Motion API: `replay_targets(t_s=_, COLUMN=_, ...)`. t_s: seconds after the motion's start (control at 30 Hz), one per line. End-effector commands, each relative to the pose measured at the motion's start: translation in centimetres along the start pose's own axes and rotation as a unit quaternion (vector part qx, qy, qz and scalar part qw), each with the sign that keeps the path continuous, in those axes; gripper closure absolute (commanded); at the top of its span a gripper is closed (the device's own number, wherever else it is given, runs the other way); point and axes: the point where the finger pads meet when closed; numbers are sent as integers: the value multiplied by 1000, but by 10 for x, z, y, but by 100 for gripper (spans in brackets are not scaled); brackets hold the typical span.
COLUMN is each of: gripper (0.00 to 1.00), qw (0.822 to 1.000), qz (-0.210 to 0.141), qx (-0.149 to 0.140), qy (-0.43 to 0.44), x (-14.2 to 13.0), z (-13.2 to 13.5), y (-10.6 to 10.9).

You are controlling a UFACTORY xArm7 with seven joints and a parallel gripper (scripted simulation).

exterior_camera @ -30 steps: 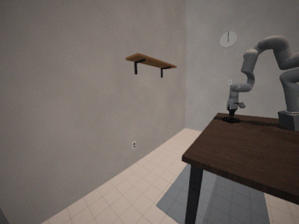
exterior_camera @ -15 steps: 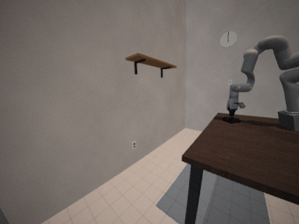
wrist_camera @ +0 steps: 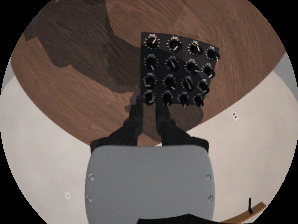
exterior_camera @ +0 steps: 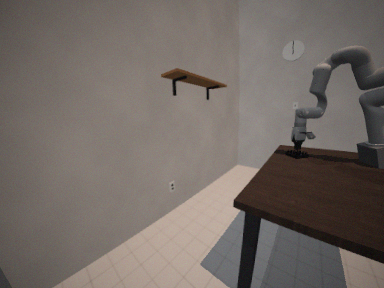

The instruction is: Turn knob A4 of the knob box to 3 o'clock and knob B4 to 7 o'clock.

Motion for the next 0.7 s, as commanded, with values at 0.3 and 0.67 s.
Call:
replay_targets(t_s=0.3, gripper=81, qw=1000, qz=-1, qx=-1, qy=0, x=-1, z=1, y=-7)
replay_targets(t_s=0.67, gripper=81, qw=1000, qz=-1, qx=-1, qy=0, x=-1, z=1, y=-11)
Point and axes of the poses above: the point where the finger pads meet when closed, its own y axis back along the fingers, its own z axis across the jaws, x = y × z, and after that the axes turned 9 degrees about -y, right-handed
